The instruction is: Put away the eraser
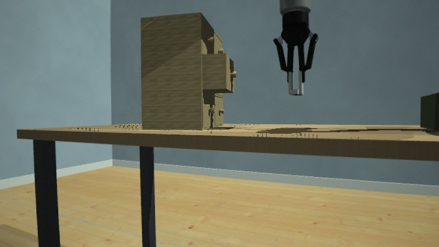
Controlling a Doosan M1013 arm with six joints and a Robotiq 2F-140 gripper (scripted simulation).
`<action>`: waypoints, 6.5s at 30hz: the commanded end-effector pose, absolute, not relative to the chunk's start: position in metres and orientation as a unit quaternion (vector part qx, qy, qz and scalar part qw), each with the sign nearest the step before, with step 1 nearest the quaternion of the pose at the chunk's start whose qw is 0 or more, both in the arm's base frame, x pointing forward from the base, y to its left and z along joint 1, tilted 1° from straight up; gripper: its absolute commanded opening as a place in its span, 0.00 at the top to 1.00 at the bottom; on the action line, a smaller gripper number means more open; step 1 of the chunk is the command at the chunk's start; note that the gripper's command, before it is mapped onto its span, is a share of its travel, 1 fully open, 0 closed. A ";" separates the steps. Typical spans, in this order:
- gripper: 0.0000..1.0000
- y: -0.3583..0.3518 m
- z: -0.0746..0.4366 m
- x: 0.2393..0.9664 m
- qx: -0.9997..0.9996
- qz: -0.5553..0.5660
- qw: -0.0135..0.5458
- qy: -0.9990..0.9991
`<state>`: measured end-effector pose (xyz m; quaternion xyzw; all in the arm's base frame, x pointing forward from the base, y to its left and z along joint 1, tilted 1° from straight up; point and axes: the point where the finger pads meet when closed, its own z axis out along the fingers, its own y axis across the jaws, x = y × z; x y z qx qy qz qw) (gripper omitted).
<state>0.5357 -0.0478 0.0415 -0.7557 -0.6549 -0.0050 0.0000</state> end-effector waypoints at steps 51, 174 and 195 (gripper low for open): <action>0.89 -0.016 0.094 0.588 -0.997 -0.004 0.003 -0.075; 0.89 -0.019 0.180 0.565 -0.850 -0.521 0.042 -0.063; 0.89 -0.020 0.178 0.563 -0.815 -0.575 0.046 -0.060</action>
